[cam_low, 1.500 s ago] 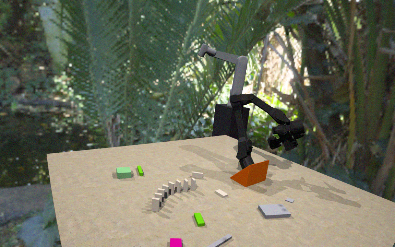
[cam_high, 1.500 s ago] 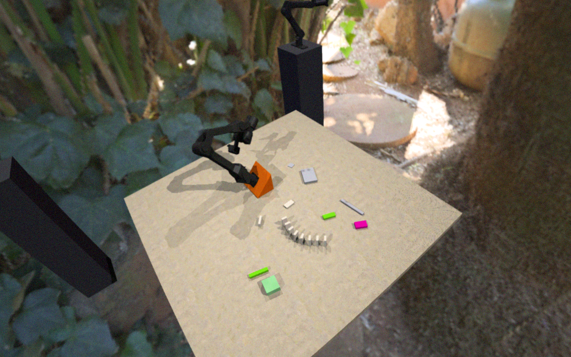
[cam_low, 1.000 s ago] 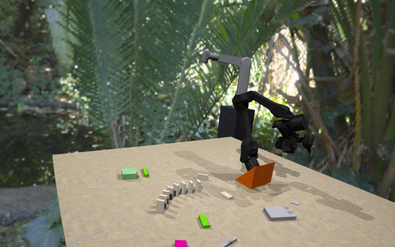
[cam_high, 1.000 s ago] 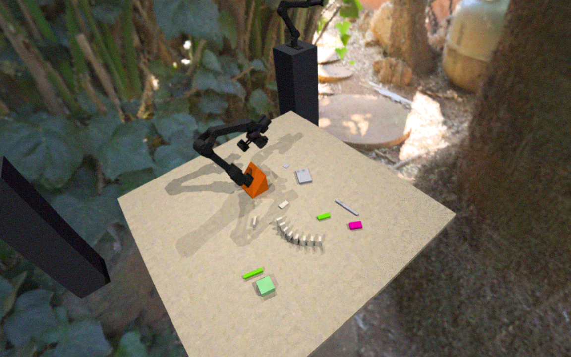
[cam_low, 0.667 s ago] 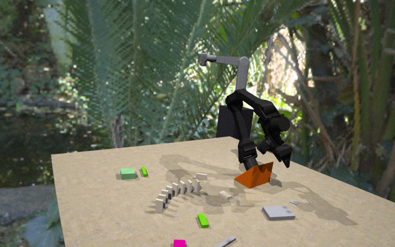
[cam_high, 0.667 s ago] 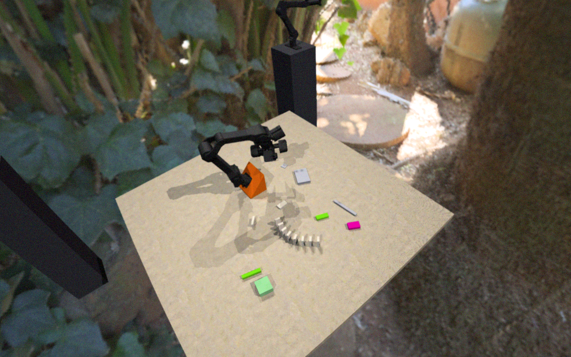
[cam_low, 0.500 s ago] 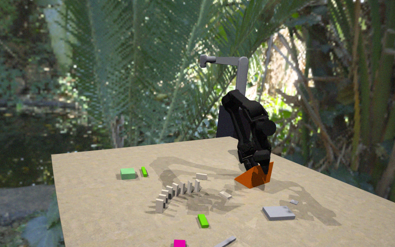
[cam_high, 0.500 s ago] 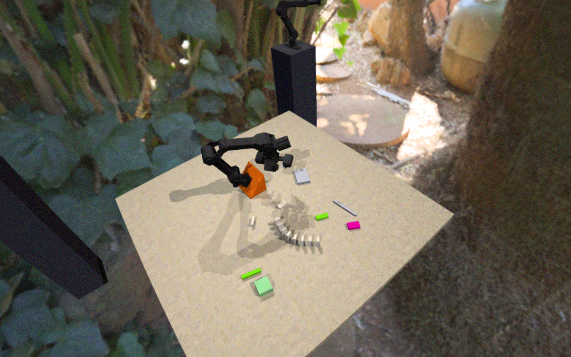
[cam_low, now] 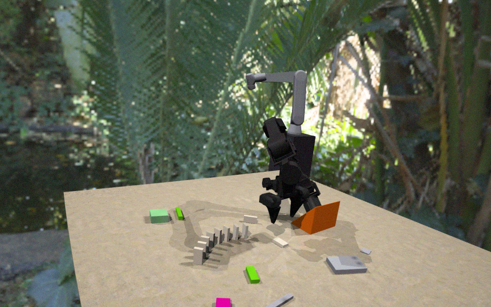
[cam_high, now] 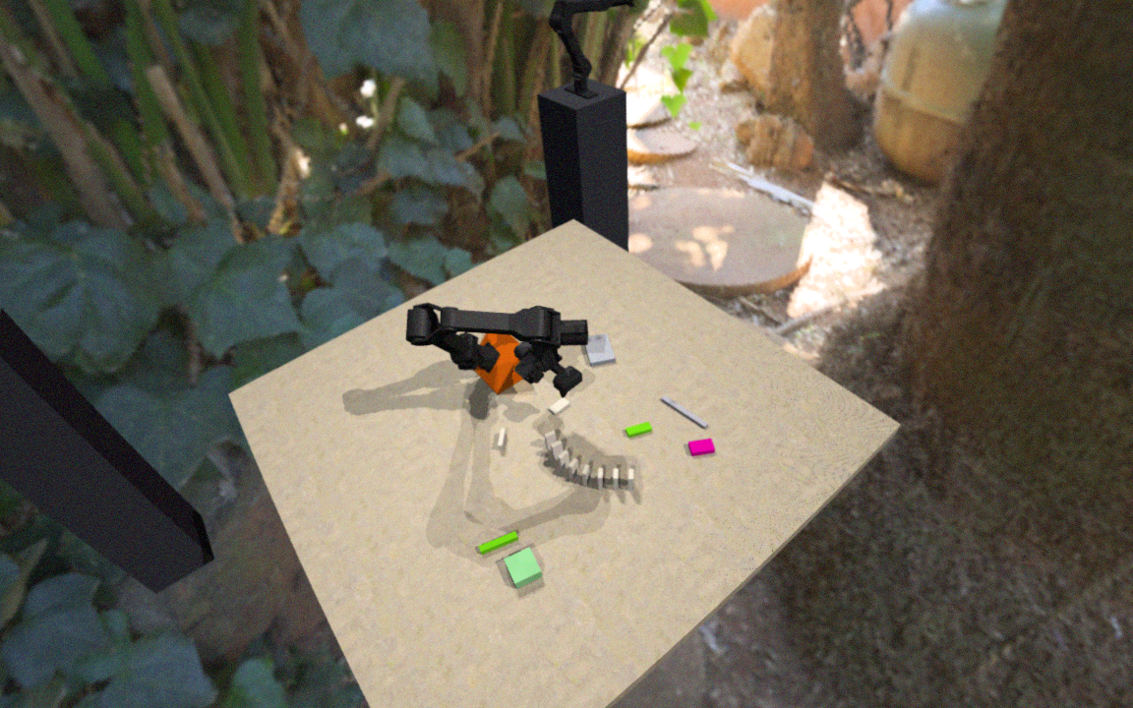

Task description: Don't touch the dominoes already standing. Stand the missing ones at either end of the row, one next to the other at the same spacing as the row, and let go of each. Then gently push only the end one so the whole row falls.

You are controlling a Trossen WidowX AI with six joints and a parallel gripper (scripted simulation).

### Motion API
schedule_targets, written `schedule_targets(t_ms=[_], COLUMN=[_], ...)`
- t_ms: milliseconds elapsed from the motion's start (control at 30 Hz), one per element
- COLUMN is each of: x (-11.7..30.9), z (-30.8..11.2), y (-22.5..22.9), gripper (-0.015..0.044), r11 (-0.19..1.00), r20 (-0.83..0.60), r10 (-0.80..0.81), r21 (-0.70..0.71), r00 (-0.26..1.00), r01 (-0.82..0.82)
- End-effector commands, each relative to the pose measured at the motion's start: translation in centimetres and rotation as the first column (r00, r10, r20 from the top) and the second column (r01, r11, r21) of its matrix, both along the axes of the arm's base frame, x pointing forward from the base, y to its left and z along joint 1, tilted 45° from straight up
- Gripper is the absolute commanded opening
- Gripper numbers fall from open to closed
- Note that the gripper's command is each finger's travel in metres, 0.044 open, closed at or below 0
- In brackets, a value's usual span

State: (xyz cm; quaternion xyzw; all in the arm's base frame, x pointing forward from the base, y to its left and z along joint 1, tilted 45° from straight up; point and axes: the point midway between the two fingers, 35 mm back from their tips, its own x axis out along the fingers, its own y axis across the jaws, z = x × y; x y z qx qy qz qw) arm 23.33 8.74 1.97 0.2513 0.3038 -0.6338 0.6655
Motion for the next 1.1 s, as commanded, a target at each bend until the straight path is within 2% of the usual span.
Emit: schedule_targets(t_ms=[0,300,1033,1067], x=[0.5,0.9,0.9,0.9], z=[0.1,-4.2,-5.3,-5.3], y=[-0.5,-5.0,-6.2,-6.2], gripper=[0.044,0.044,0.044,0.0414], r11=[1.0,1.0,1.0,1.0], r20=[0.017,0.019,0.019,0.019], r10=[-0.009,-0.009,-0.009,-0.009], r21=[-0.017,-0.019,-0.02,-0.02], r00=[1.0,1.0,1.0,1.0], r01=[0.009,0.009,0.01,0.01])
